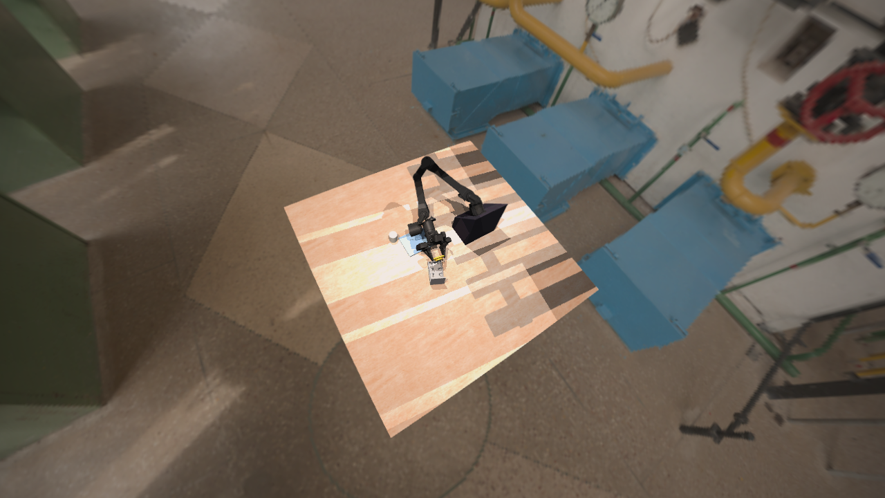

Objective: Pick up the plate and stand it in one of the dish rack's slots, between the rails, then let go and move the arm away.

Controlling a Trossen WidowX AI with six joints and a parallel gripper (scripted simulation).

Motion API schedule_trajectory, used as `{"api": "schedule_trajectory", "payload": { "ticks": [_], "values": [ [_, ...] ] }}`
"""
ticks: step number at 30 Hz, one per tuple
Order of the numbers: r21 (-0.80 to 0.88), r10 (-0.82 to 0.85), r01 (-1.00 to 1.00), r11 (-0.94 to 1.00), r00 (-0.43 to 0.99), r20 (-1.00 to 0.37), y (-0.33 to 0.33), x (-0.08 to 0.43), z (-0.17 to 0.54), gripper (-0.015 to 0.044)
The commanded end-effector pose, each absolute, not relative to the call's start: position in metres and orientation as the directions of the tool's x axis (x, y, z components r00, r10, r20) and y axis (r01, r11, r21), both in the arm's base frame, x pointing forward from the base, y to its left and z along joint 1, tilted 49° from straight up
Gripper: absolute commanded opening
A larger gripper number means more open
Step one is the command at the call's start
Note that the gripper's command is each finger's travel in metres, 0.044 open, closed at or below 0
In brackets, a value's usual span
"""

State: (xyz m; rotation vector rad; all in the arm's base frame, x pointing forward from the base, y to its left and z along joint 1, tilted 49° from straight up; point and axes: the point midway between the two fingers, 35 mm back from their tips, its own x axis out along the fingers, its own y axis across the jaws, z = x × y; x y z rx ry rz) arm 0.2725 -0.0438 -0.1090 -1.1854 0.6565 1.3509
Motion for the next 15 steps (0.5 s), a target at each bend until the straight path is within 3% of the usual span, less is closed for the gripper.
{"api": "schedule_trajectory", "payload": {
  "ticks": [1, 9, 15],
  "values": [
    [-0.312, 0.42, -0.941, -0.131, 0.232, -0.877, -0.047, 0.271, -0.108, 0.0],
    [-0.441, 0.472, -0.897, -0.013, 0.383, -0.794, -0.064, 0.275, -0.1, 0.0],
    [-0.452, 0.475, -0.892, -0.003, 0.396, -0.786, -0.065, 0.275, -0.099, 0.0]
  ]
}}
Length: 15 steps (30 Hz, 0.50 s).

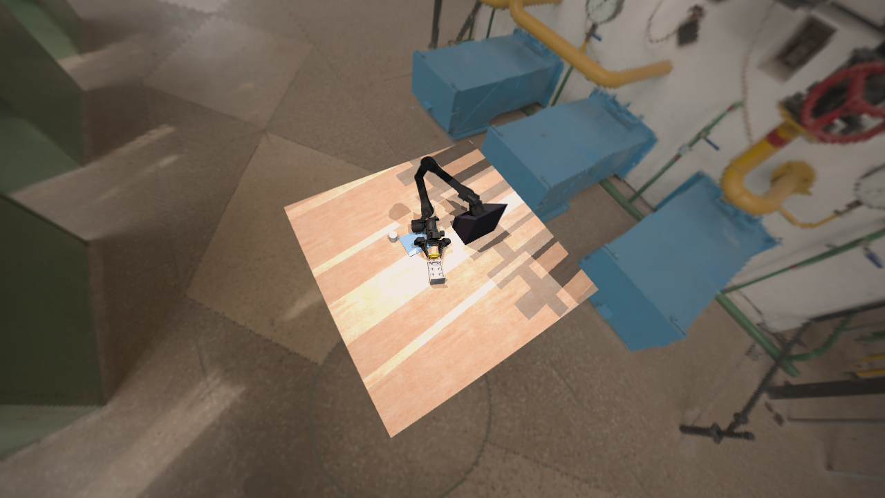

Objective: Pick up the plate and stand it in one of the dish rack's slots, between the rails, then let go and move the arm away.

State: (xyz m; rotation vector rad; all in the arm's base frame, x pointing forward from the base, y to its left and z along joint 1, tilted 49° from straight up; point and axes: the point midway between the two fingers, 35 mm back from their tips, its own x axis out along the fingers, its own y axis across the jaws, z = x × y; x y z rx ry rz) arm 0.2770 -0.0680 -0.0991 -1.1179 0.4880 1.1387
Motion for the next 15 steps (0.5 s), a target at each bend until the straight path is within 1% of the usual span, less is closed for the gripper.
{"api": "schedule_trajectory", "payload": {
  "ticks": [1, 15],
  "values": [
    [-0.452, 0.475, -0.892, -0.003, 0.396, -0.786, -0.065, 0.275, -0.099, 0.0],
    [-0.452, 0.468, -0.892, -0.006, 0.397, -0.789, -0.051, 0.283, -0.114, 0.0]
  ]
}}
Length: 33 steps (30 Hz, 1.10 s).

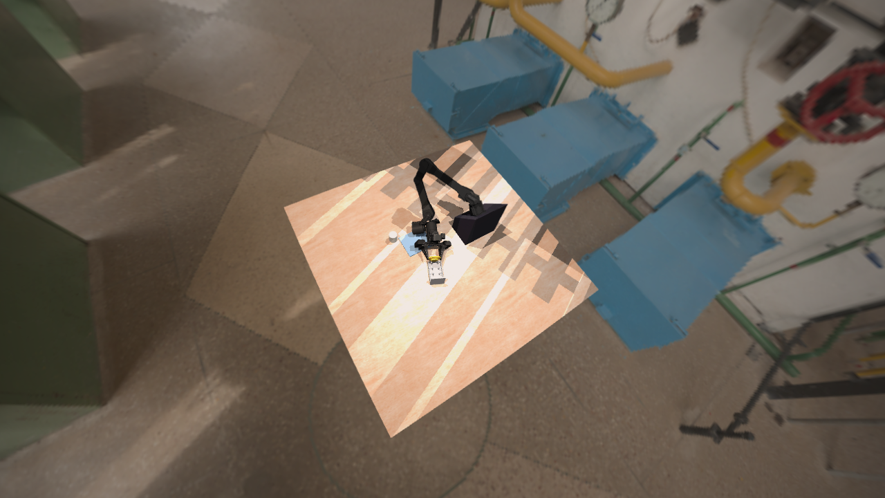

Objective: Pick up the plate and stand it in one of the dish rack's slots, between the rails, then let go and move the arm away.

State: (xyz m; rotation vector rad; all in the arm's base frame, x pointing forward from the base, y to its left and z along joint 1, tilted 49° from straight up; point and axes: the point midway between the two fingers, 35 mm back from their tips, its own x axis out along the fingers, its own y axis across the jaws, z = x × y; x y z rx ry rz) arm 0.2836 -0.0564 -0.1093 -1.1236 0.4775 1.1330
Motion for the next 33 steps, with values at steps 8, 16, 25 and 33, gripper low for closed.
{"api": "schedule_trajectory", "payload": {
  "ticks": [8, 16, 25, 33],
  "values": [
    [-0.455, 0.47, -0.891, -0.007, 0.398, -0.788, -0.047, 0.285, -0.119, 0.0],
    [-0.458, 0.471, -0.889, -0.01, 0.4, -0.786, -0.044, 0.288, -0.133, 0.0],
    [-0.452, 0.468, -0.892, -0.008, 0.396, -0.79, -0.051, 0.285, -0.141, 0.0],
    [-0.454, 0.469, -0.891, -0.009, 0.397, -0.789, -0.052, 0.285, -0.14, 0.0026]
  ]
}}
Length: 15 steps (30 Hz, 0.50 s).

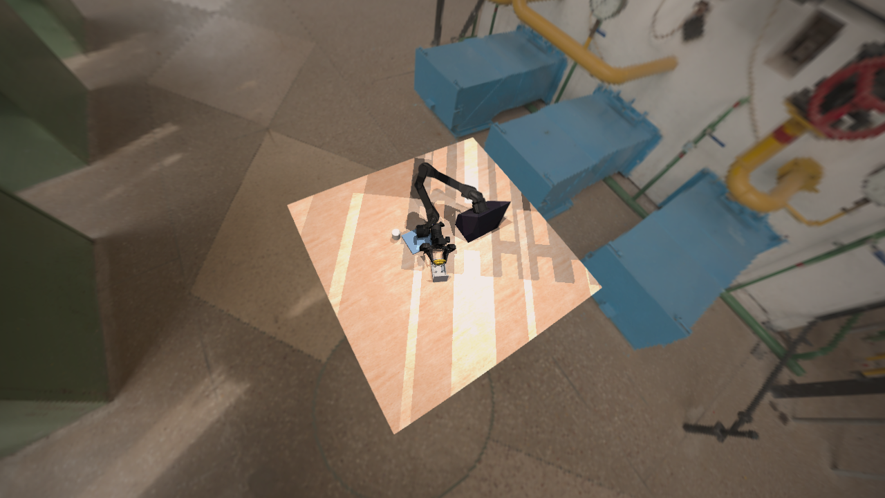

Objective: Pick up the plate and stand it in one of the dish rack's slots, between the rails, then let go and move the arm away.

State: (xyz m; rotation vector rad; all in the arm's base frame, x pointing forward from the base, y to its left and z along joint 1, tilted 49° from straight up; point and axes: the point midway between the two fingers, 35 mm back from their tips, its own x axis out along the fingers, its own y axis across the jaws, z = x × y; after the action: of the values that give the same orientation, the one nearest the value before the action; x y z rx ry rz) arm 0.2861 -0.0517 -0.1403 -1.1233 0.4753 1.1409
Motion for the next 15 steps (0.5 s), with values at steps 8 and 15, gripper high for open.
{"api": "schedule_trajectory", "payload": {
  "ticks": [8, 15],
  "values": [
    [-0.456, 0.469, -0.89, -0.01, 0.398, -0.788, -0.0517, 0.2861, -0.1403, 0.0236],
    [-0.456, 0.469, -0.89, -0.01, 0.398, -0.788, -0.0517, 0.2861, -0.1403, 0.04]
  ]
}}
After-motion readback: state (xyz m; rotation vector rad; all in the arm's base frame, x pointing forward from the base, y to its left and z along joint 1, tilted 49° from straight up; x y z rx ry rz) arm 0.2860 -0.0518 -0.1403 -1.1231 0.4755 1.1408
